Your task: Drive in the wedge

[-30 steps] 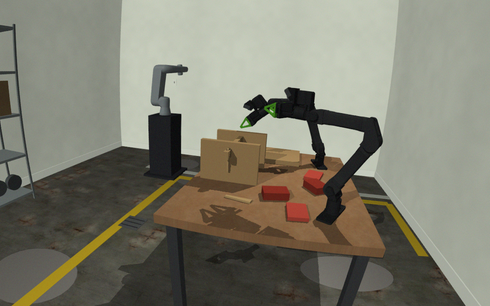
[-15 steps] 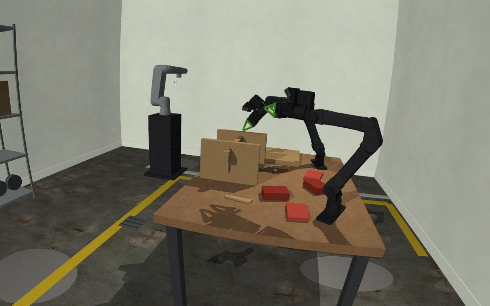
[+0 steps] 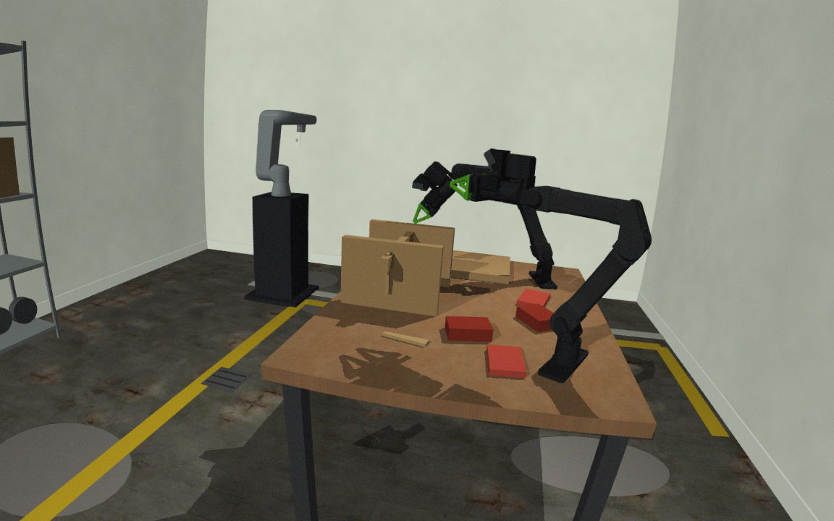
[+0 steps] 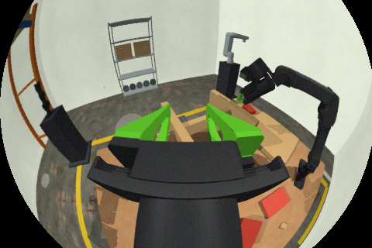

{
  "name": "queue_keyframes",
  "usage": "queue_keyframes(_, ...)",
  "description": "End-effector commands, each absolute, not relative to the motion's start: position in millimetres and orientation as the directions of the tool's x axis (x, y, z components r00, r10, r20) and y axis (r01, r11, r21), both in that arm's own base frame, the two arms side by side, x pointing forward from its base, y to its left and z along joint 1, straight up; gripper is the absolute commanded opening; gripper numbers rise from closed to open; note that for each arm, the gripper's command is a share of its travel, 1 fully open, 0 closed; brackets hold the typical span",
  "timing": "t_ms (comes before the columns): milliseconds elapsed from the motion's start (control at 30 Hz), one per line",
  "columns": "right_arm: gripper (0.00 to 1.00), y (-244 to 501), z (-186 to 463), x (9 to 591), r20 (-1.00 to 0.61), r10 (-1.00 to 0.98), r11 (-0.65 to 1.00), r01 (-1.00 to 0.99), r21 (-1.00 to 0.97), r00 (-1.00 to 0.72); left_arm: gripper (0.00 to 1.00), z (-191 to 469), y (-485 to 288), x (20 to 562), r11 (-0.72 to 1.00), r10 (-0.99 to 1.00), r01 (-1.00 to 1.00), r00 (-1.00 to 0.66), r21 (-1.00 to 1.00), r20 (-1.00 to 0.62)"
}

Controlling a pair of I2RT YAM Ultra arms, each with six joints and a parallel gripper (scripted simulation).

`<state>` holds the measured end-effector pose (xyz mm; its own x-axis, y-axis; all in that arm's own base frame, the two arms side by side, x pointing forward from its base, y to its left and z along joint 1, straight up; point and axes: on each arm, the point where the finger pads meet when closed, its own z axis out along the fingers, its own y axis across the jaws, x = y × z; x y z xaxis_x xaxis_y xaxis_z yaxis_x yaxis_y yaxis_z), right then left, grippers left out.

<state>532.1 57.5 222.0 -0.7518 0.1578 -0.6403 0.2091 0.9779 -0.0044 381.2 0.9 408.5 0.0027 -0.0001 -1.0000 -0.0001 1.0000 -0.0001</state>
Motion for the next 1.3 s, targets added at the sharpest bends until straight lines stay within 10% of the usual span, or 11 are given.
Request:
queue_keyframes(0, 0.00, 54.0, 235.0, 531.7, -0.667, 0.161, 0.976, 0.217, -0.001, -0.727, 0.46, 434.0, -2.0, 382.1, 1.000, -0.002, 0.005, 0.062, -0.002, -0.998)
queue_keyframes(1267, 0.00, 50.3, 205.0, 528.9, -0.653, 0.173, 0.973, 0.229, -0.001, -0.737, 0.46, 434.0, -2.0, 382.1, 1.000, -0.002, 0.005, 0.062, -0.002, -0.998)
